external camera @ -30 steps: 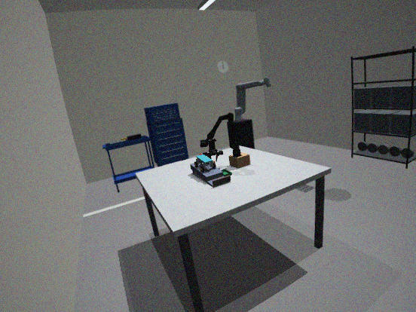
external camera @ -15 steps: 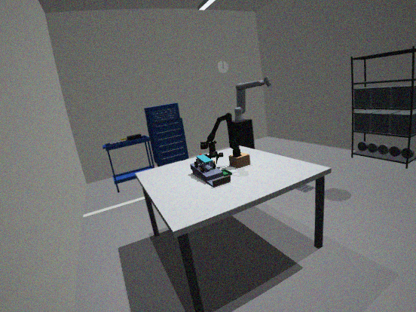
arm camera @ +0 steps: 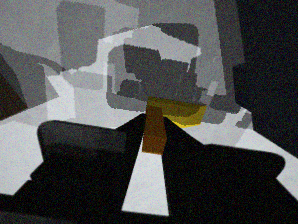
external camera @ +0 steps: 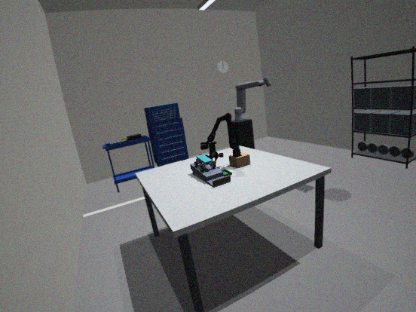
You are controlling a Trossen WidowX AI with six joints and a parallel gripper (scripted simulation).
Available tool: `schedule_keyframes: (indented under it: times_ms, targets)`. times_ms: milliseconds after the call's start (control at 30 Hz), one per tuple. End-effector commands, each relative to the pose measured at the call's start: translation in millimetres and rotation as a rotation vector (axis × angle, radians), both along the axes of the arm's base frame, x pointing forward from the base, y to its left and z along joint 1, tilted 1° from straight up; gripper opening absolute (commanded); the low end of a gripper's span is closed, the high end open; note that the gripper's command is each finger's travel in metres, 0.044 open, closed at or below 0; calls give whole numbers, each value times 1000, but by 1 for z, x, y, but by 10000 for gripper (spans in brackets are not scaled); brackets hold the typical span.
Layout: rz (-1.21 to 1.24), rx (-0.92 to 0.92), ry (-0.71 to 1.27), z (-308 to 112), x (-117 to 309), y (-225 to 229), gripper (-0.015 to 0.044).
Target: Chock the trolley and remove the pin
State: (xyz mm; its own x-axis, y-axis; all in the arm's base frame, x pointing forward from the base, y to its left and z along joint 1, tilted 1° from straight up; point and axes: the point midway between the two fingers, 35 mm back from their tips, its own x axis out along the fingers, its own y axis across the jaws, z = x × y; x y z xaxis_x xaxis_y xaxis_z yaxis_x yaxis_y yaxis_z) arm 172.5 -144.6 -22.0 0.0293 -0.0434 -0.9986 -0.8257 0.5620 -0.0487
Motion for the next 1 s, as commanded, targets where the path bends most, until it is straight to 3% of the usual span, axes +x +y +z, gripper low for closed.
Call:
schedule_keyframes:
  times_ms: [0,967]
  targets:
    - [0,-1,-1,0,0,0,19]
    - [3,8,3,87,-7,5,0]
